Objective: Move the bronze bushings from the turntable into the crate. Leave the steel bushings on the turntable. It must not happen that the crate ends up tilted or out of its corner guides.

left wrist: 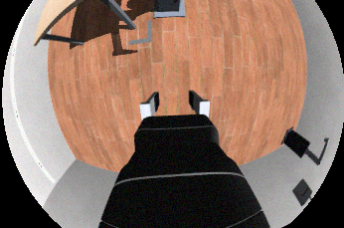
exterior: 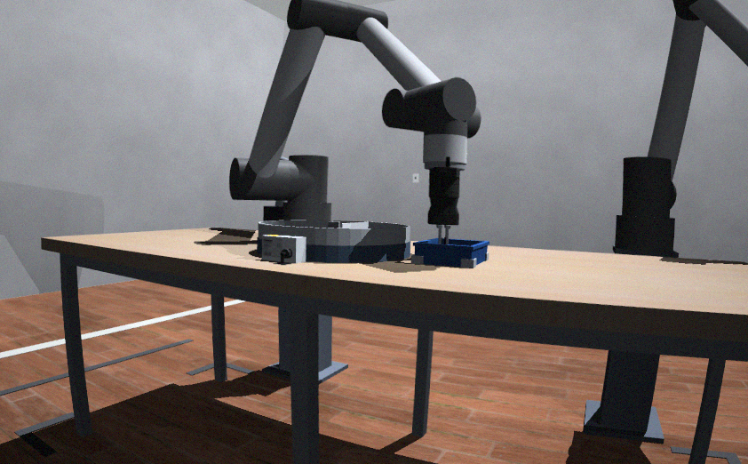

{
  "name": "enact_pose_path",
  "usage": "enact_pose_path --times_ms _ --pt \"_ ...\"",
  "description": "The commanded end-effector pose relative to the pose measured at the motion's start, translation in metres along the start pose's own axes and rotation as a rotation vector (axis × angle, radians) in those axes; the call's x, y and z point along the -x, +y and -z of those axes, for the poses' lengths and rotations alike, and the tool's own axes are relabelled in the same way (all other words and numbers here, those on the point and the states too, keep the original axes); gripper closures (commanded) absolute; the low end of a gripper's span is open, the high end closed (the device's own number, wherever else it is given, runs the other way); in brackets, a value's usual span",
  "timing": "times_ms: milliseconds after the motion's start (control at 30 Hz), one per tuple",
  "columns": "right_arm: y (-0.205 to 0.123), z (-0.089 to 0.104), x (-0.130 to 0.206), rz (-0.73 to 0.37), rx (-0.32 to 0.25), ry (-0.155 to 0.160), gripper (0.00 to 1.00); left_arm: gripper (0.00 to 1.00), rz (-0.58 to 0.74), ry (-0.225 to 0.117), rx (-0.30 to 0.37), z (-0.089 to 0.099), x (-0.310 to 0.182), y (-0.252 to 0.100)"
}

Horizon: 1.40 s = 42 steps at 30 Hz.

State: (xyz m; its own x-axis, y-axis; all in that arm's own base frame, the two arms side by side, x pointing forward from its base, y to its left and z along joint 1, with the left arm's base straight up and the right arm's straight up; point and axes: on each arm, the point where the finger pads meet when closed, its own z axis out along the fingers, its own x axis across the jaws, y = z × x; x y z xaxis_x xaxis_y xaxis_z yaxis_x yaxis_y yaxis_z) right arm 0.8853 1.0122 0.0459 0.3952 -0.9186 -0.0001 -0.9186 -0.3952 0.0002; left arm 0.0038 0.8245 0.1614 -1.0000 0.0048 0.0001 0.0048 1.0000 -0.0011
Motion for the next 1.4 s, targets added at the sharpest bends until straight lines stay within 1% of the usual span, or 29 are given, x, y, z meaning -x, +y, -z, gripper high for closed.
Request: enact_pose_path --times_ms 0,1000,1033,1367 --pt "-0.0006 0.0016 0.0004 0.0 -0.002 -0.001 1.0 0.0 0.0 0.0 0.001 0.0006 0.0001 0.0004" --pt "-0.0006 0.0016 0.0004 0.0 -0.002 -0.001 1.0 0.0 0.0 0.0 0.001 0.0006 0.0001 0.0004" --pt "-0.0006 0.0016 0.0004 0.0 -0.002 -0.001 0.59 0.0 0.0 0.0 0.001 0.0006 0.0001 0.0004" --pt "-0.0006 0.0016 0.0004 0.0 -0.002 -0.001 0.59 0.0 0.0 0.0 0.001 0.0006 0.0001 0.0004"
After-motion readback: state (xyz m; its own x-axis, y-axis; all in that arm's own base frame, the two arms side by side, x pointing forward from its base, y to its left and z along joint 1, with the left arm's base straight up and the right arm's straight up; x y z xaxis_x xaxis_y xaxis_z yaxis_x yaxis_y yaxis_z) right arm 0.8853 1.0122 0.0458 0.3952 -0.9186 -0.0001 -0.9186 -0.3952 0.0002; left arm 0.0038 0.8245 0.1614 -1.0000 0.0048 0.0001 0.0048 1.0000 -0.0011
